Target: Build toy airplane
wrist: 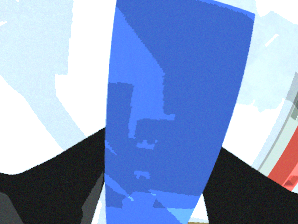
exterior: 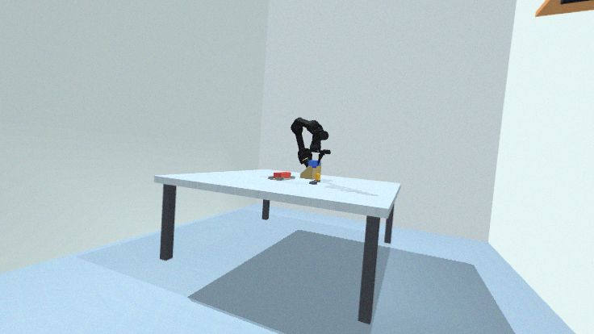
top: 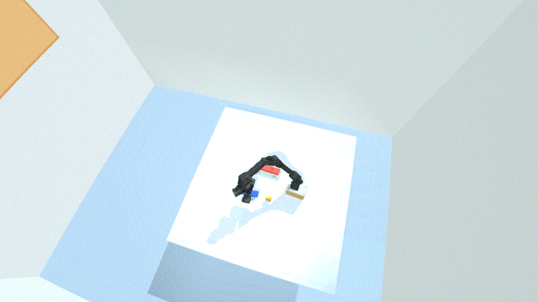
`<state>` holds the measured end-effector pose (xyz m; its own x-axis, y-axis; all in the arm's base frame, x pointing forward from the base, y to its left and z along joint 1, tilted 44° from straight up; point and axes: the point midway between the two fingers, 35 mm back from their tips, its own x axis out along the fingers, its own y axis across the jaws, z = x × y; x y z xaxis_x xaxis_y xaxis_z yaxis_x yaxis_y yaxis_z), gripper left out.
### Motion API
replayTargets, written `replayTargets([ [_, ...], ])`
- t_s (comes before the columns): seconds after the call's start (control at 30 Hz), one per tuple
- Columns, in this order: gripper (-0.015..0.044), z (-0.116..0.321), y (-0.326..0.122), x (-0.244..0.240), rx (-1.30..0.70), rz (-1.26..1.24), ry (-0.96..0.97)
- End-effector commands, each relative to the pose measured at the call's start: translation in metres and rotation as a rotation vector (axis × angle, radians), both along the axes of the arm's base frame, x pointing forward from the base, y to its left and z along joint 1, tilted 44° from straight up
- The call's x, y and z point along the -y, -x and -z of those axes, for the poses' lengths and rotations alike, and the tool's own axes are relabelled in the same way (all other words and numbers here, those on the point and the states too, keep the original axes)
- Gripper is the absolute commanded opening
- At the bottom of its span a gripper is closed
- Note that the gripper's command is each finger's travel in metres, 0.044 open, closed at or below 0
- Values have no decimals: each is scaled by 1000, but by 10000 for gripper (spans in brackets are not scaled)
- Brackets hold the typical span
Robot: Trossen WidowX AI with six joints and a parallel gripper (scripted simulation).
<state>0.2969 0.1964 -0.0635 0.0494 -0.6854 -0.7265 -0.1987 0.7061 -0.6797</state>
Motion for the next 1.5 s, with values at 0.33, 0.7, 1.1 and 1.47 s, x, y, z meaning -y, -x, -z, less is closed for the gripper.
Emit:
replayTargets([
  [0.33, 0, -23, 1, -12, -2, -12, -10],
  [0.7, 0, -49, -5, 13, -120, -139, -8],
  [1.1, 0, -75, -8, 43, -247, -279, -4],
  [1.47, 0, -97, -6, 72, -365, -411, 3],
])
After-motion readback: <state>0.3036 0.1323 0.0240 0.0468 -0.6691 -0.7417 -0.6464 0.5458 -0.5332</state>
